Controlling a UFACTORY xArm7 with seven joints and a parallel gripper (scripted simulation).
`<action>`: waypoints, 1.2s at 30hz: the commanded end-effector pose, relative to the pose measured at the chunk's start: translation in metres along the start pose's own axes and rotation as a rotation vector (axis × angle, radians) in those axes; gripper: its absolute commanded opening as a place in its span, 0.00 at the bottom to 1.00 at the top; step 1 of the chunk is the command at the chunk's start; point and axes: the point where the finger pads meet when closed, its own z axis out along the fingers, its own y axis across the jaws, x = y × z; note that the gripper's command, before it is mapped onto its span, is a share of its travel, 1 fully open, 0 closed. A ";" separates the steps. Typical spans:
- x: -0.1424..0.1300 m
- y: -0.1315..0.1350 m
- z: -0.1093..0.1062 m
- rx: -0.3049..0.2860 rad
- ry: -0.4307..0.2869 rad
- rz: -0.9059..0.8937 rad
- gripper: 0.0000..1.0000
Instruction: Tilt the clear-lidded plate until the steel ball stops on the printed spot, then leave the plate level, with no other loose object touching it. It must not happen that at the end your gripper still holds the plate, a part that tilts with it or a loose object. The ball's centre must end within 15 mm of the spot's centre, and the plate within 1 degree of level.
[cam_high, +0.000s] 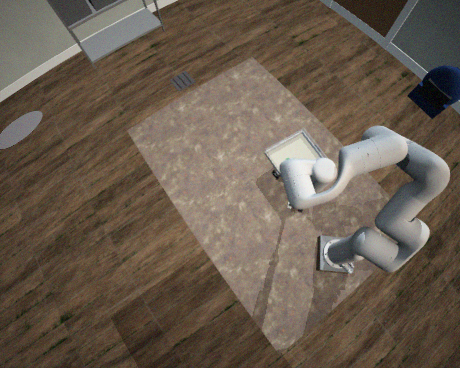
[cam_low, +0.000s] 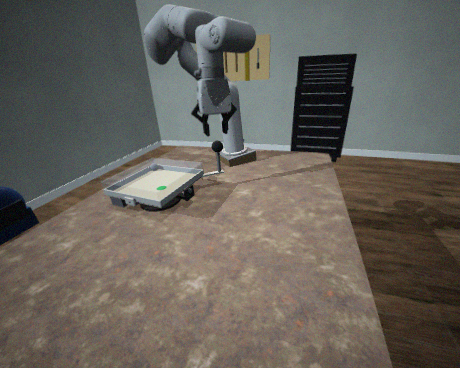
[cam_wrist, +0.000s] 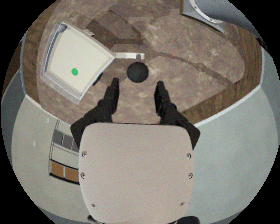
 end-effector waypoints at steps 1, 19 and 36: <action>-0.001 0.000 -0.001 0.001 -0.002 0.000 0.61; -0.001 0.000 0.002 0.001 -0.002 0.000 0.61; -0.001 0.000 0.013 0.001 -0.002 0.000 0.61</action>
